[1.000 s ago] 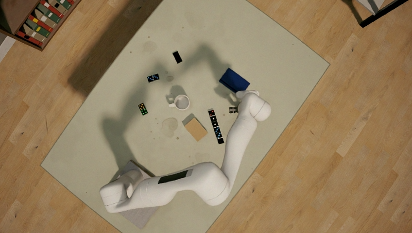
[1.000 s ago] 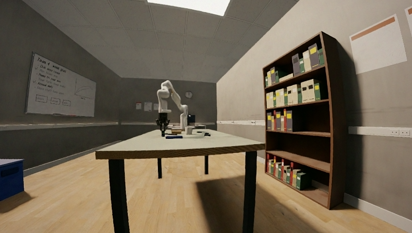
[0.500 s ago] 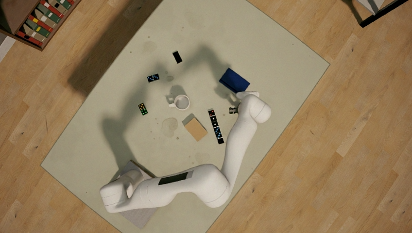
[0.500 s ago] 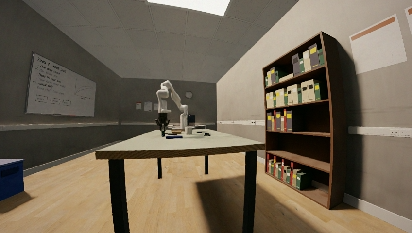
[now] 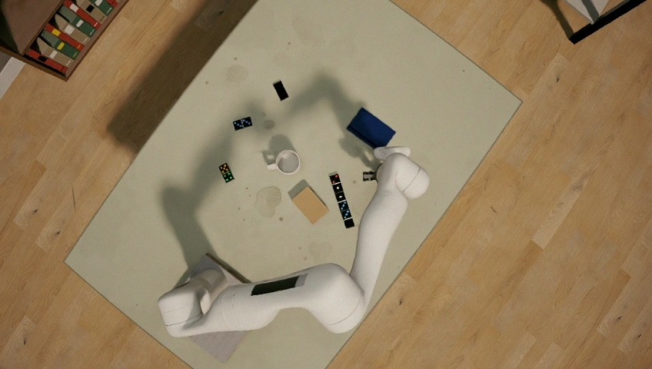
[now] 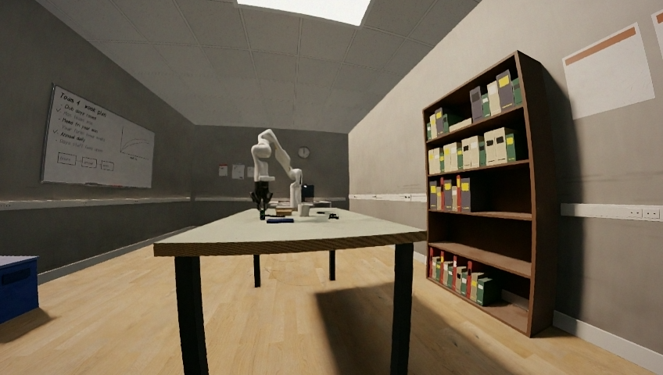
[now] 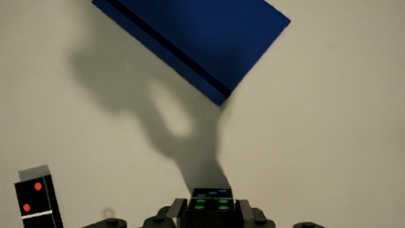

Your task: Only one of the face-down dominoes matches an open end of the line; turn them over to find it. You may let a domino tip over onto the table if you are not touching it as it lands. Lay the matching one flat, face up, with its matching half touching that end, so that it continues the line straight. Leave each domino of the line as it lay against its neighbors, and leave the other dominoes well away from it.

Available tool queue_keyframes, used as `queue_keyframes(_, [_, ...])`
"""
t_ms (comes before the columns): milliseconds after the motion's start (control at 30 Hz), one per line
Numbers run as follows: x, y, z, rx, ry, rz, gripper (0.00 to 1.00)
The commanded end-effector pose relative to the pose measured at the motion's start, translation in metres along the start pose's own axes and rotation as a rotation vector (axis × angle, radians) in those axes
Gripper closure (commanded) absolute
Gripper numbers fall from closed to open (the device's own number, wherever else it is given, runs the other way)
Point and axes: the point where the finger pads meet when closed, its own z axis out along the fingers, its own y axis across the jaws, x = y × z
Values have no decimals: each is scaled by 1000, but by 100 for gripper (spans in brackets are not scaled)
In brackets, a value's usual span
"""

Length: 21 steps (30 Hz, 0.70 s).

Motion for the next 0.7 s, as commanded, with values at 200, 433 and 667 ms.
queue_keyframes(200, [-1, 1, -1, -2, 17, 0, 65])
queue_keyframes(433, [-1, 1, -1, -2, 27, 0, 65])
queue_keyframes(667, [-2, 1, -1, -2, 41, 0, 65])
